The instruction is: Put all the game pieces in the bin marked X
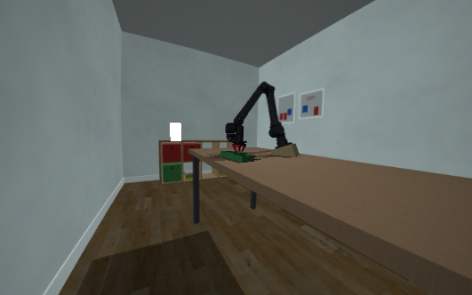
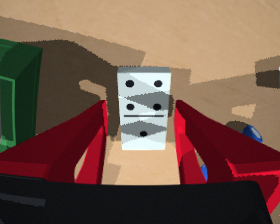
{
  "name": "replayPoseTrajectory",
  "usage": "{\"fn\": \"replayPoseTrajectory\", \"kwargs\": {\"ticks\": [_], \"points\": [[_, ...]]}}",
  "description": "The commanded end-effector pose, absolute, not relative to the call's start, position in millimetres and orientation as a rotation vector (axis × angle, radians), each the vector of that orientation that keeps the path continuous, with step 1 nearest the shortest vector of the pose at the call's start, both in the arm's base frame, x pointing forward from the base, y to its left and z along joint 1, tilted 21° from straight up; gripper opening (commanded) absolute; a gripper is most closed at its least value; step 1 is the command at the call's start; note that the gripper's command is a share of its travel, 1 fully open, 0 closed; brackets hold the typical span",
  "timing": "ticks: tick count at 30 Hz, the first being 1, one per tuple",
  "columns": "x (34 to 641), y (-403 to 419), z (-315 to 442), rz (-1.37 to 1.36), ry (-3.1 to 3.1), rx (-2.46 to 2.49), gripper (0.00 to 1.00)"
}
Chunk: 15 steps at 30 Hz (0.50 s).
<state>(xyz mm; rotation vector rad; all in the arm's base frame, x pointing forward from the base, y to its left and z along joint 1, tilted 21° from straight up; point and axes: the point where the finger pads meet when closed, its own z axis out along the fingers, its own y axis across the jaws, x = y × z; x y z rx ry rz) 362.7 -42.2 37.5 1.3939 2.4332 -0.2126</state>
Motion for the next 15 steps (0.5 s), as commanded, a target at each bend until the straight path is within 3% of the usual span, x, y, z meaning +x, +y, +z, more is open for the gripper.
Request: {"fn": "replayPoseTrajectory", "kwargs": {"ticks": [1,11,12,15], "points": [[365.9,-48.5,38.7,-0.203,2.420,1.389,0.39],[373.9,-44.2,47.4,-0.189,2.408,1.382,0.39],[375.9,-48.8,48.8,-0.182,2.397,1.383,0.20],[376.4,-49.0,49.7,-0.180,2.396,1.382,0.20]]}}
